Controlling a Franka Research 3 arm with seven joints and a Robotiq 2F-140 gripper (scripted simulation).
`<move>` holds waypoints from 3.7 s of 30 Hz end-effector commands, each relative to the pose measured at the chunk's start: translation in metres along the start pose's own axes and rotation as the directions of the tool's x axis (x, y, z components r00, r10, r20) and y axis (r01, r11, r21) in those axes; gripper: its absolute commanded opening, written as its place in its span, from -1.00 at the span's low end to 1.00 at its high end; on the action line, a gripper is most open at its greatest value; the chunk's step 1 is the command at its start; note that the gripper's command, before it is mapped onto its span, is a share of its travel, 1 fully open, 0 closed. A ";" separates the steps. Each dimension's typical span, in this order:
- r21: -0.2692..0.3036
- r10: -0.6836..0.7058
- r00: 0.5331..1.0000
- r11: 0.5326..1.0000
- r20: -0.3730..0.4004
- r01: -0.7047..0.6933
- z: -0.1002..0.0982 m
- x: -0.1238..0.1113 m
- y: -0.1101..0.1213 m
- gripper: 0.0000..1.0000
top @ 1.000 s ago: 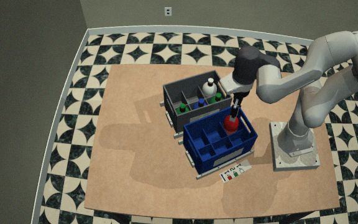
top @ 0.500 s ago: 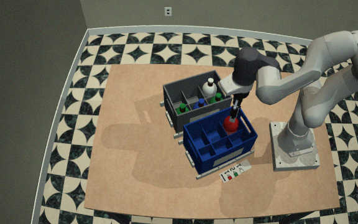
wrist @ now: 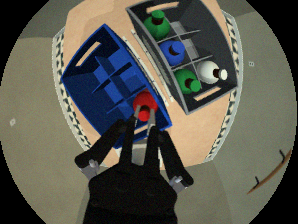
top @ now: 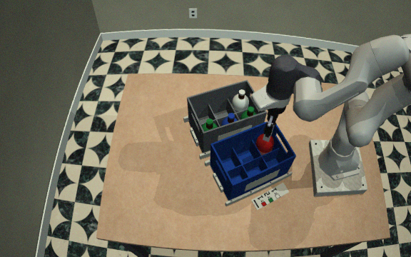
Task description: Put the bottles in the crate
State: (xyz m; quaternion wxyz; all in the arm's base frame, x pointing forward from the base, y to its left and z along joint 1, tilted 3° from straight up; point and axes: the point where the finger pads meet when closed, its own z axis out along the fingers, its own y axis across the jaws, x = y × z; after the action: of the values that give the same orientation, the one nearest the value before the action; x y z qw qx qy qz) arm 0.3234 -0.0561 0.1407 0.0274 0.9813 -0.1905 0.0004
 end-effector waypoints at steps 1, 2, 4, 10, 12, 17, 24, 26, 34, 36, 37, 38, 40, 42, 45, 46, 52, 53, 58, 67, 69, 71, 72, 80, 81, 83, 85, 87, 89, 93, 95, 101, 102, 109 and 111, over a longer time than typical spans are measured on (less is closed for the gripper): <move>0.000 0.002 1.000 1.000 -0.012 -0.002 0.000 0.004 0.000 -1.00; 0.000 0.002 1.000 1.000 -0.012 -0.002 0.000 0.004 0.000 -1.00; 0.000 0.002 1.000 1.000 -0.012 -0.002 0.001 0.004 0.000 -1.00; 0.000 0.002 1.000 1.000 -0.012 -0.002 0.004 0.004 0.000 -1.00; 0.000 0.002 1.000 1.000 -0.012 -0.002 0.004 0.004 0.000 -1.00; 0.000 0.002 1.000 1.000 -0.012 -0.002 0.004 0.004 0.000 -1.00; 0.000 0.002 1.000 1.000 -0.012 -0.002 0.004 0.004 0.000 -1.00; 0.000 0.002 1.000 1.000 -0.012 -0.002 0.004 0.004 0.000 -1.00; 0.000 0.002 1.000 1.000 -0.012 -0.002 0.004 0.004 0.000 -1.00; 0.000 0.002 1.000 1.000 -0.012 -0.002 0.004 0.004 0.000 -1.00; 0.000 0.002 1.000 1.000 -0.012 -0.002 0.004 0.004 0.000 -1.00; 0.000 0.002 1.000 1.000 -0.012 -0.002 0.004 0.004 0.000 -1.00; 0.000 0.002 1.000 1.000 -0.012 -0.002 0.004 0.004 0.000 -1.00; 0.000 0.002 1.000 1.000 -0.012 -0.002 0.004 0.004 0.000 -1.00; 0.000 0.002 1.000 1.000 -0.012 -0.002 0.004 0.004 0.000 -1.00; 0.000 0.002 1.000 1.000 -0.012 -0.002 0.004 0.004 0.000 -1.00; 0.000 0.002 1.000 1.000 -0.012 -0.002 0.004 0.004 0.000 -1.00; 0.000 0.002 1.000 1.000 -0.012 -0.002 0.004 0.004 0.000 -1.00; 0.000 0.002 1.000 1.000 -0.012 -0.002 0.006 0.004 0.000 -0.24; 0.000 0.002 1.000 1.000 -0.012 -0.002 0.006 0.004 0.000 -0.24; 0.000 0.002 1.000 1.000 -0.012 -0.002 0.006 0.004 0.000 -0.24; 0.000 0.002 1.000 1.000 -0.012 -0.002 0.006 0.004 0.000 -0.24; 0.000 0.002 1.000 1.000 -0.012 -0.002 0.006 0.004 0.000 -0.24; 0.000 0.002 1.000 1.000 -0.012 -0.002 0.006 0.004 0.000 -0.24; 0.000 0.002 1.000 1.000 -0.012 -0.002 0.006 0.004 0.000 -0.24; 0.000 0.002 1.000 1.000 -0.012 -0.002 0.006 0.004 0.000 -0.24; 0.000 0.002 1.000 1.000 -0.012 -0.002 0.006 0.004 0.000 -0.24; 0.000 0.002 1.000 1.000 -0.012 -0.002 0.006 0.004 0.000 -0.24; 0.000 0.002 1.000 1.000 -0.012 -0.002 0.006 0.004 0.000 -0.24; 0.000 0.002 1.000 1.000 -0.012 -0.002 0.006 0.004 0.000 -0.24; 0.000 0.002 1.000 1.000 -0.012 -0.002 0.006 0.004 0.000 -0.24; 0.000 0.002 1.000 1.000 -0.012 -0.002 0.006 0.004 0.000 -0.24; 0.000 0.002 1.000 1.000 -0.012 -0.002 0.006 0.004 0.000 -0.24; 0.000 0.002 1.000 1.000 -0.012 -0.002 0.006 0.004 0.000 -0.24; 0.000 0.002 1.000 1.000 -0.012 -0.002 0.006 0.004 0.000 -0.24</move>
State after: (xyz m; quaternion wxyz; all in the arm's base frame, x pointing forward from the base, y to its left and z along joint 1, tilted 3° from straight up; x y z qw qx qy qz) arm 0.3279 -0.0572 0.1356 0.0275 0.9813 -0.1903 0.0071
